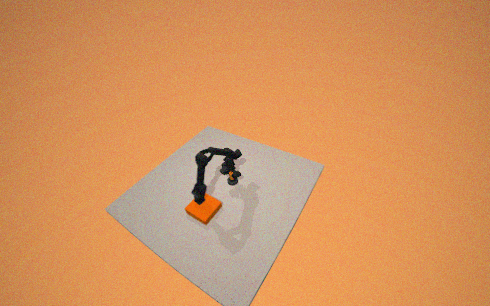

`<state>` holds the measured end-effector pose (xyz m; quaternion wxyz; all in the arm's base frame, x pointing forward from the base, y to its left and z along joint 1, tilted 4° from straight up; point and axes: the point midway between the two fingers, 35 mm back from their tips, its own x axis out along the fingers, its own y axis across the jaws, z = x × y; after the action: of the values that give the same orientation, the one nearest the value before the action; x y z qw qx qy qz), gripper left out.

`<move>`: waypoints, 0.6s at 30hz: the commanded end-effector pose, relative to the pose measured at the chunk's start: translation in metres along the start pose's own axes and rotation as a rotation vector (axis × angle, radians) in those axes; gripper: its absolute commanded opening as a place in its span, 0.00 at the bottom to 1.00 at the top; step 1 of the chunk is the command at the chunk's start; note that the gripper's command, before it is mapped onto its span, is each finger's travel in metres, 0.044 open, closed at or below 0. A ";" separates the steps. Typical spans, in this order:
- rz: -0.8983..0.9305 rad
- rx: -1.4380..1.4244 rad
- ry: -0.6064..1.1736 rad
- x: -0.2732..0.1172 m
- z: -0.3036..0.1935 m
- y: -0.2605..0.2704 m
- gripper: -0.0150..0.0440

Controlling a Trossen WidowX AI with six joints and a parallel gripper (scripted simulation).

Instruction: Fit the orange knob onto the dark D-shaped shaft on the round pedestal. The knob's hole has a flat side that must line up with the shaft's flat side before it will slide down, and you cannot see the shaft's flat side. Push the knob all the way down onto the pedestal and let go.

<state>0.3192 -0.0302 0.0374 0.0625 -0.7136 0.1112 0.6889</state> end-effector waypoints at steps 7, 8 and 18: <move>-0.001 0.000 0.000 -0.010 -0.002 0.000 1.00; -0.001 0.000 0.000 -0.023 -0.003 -0.001 1.00; -0.001 0.000 0.000 -0.096 -0.003 -0.001 1.00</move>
<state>0.3217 -0.0239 0.1325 0.0619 -0.7196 0.1090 0.6830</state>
